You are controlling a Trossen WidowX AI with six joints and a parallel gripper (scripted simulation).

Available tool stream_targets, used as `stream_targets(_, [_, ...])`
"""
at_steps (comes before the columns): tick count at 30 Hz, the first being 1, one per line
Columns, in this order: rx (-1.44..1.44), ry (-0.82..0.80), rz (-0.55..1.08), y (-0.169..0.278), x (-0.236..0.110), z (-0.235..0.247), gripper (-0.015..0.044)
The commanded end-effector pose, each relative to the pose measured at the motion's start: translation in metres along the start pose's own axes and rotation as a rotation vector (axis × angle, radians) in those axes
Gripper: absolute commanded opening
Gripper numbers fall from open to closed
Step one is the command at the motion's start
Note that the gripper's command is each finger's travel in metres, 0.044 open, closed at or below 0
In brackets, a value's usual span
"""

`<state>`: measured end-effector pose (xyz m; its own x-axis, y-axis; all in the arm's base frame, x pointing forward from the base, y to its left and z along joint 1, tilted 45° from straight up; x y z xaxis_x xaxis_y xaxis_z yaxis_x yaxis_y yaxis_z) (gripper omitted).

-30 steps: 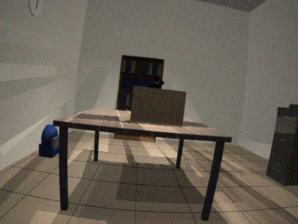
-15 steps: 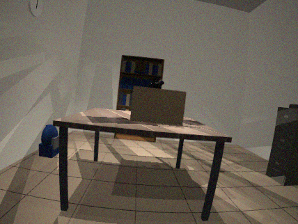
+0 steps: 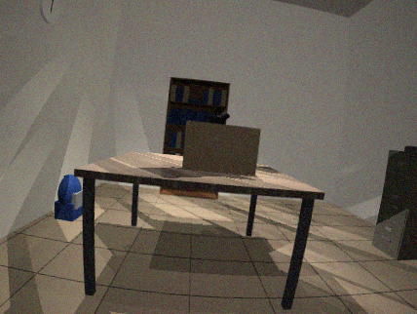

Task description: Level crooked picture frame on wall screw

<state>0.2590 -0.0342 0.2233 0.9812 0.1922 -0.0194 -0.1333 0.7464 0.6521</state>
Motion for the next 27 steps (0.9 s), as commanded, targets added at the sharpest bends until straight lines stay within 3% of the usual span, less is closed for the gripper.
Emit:
stream_targets(1, [0.002,-0.006,-0.003,0.000,0.000,0.001,0.0260])
stream_targets(22, [0.002,-0.006,-0.003,0.000,0.000,0.001,0.0260])
stream_targets(27, [0.001,-0.005,-0.001,0.001,0.007,-0.034,0.0260])
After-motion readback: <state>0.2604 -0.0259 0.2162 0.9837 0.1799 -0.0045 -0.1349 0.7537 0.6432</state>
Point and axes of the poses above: the point midway between the two fingers, 35 mm back from their tips, its own x axis out along the fingers, its own z axis across the jaws, y = z × x, the point moved 2 cm from there along -x, back along the fingers, and after that the axes turned 13 degrees about -x, right-handed, at the moved point
